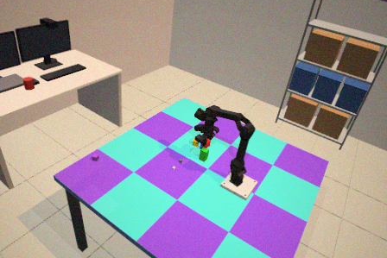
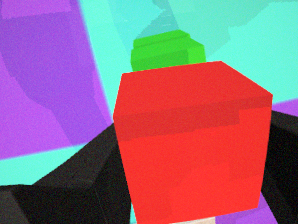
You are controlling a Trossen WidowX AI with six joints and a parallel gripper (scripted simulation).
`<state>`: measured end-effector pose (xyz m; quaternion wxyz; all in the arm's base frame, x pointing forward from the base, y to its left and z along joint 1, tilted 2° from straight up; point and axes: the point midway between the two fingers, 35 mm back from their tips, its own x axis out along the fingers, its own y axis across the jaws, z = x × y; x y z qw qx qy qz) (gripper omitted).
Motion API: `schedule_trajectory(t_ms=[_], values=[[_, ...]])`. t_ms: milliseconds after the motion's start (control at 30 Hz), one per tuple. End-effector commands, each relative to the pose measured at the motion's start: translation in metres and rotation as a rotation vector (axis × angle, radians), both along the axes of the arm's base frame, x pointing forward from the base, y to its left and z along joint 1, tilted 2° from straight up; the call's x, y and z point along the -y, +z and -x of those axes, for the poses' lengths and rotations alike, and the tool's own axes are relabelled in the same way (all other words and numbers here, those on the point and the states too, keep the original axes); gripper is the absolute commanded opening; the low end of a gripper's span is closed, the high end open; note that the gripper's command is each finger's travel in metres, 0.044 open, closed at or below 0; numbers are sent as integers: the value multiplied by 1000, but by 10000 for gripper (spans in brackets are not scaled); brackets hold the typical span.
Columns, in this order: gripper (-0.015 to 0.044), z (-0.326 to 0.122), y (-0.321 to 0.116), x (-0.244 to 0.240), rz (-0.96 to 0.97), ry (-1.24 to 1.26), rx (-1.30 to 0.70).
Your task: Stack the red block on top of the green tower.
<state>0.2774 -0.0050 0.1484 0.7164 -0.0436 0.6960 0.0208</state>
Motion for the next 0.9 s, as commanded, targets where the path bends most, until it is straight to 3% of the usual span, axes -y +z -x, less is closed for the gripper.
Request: schedule_trajectory(t_ms=[0,400,867], values=[[0,0,-4,3,-2,9,-1],[0,-1,-34,4,-2,9,-1],[0,-1,-34,4,-2,9,-1]])
